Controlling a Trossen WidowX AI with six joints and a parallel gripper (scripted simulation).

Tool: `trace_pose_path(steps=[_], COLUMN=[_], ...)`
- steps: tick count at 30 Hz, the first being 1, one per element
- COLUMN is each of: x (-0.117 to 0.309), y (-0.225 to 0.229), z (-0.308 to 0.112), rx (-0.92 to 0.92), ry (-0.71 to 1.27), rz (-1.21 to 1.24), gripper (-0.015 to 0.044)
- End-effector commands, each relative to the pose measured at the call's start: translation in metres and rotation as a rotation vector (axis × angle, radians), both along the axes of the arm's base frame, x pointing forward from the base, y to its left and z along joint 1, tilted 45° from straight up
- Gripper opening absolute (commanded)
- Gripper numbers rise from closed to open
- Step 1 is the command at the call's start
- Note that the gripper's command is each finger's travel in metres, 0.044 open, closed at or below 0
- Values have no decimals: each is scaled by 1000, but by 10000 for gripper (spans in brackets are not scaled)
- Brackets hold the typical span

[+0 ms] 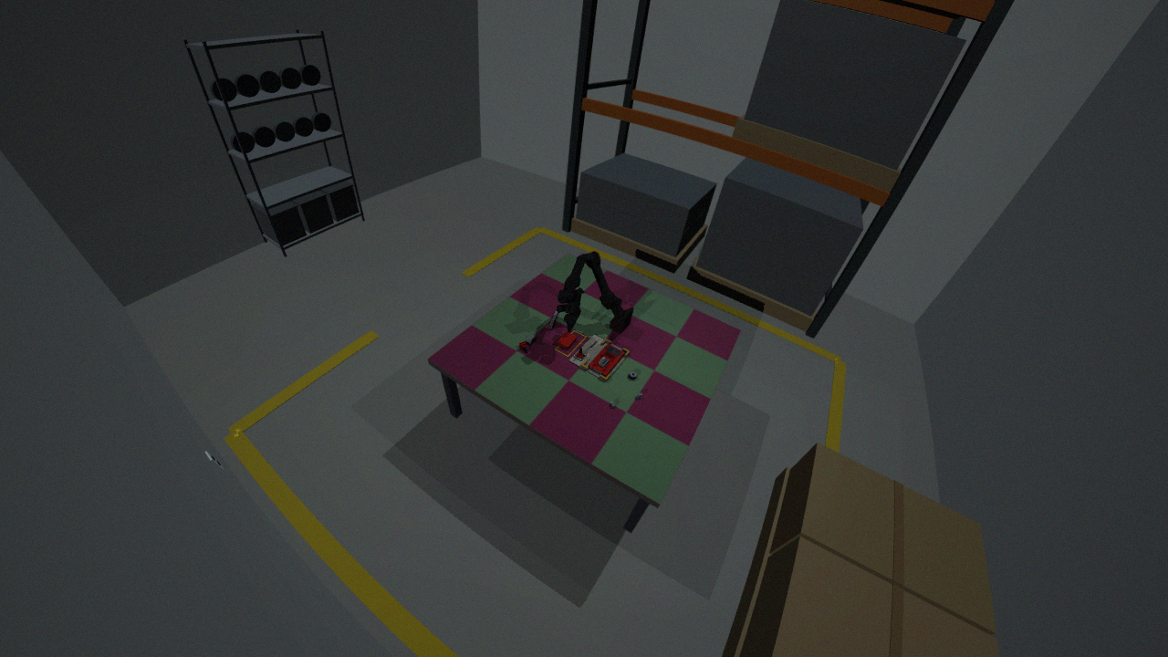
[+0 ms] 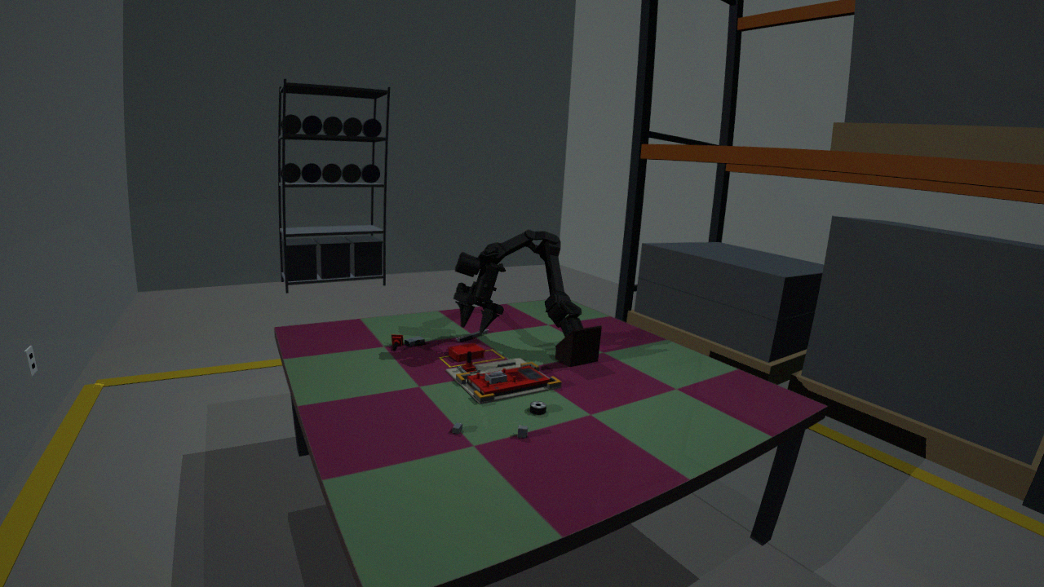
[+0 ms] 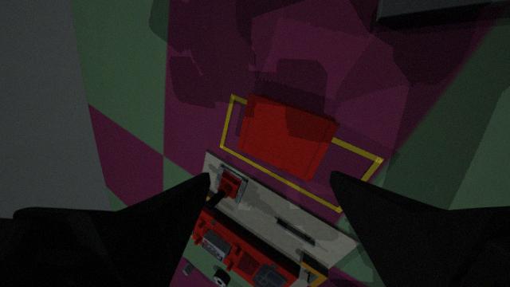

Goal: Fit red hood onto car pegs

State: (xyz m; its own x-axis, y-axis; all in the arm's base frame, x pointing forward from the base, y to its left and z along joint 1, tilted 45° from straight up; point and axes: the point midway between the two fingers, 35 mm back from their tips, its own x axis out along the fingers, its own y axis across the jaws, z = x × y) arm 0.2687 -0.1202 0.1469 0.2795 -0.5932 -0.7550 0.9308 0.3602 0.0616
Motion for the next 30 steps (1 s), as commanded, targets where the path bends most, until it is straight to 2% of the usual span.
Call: trace_pose_path(steps=[1,4,6,30], x=[17,23,25,25], y=[-7,-9,-9,-12], z=[-2,-1,-1,-6], rx=[-181,-210,-213,-213], ry=[734,1014,1079,1079], rz=[480,677,724,724], gripper=[440,440,440,440])
